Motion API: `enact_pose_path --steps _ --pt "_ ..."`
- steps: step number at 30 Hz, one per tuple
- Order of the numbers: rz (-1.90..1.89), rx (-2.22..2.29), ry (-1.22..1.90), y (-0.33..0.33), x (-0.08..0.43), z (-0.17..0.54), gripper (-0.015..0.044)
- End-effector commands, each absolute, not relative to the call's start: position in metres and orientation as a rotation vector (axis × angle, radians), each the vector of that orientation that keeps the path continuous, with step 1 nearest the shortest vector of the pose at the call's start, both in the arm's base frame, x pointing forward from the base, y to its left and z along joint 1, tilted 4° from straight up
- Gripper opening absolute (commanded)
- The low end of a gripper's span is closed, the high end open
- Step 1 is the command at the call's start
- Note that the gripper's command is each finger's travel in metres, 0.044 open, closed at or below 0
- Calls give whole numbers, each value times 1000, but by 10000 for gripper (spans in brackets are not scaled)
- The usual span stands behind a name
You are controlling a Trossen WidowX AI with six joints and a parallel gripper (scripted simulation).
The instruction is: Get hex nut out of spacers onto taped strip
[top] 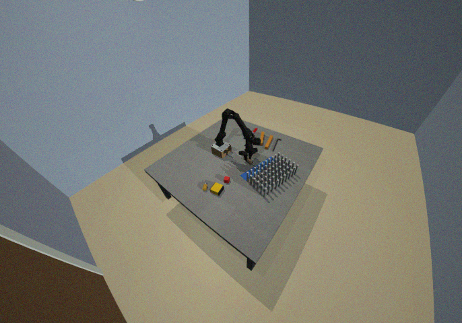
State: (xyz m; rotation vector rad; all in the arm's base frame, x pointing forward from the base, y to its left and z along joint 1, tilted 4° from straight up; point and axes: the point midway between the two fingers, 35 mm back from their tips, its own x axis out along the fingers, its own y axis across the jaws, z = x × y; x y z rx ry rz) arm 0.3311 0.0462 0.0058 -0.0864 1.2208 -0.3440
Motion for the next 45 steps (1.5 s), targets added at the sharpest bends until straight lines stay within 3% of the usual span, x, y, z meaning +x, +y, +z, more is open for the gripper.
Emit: enact_pose_path --steps 1,45 --pt "-341 -87 1218 46 335 7 0" --pt "-342 -87 1216 41 363 10 0"
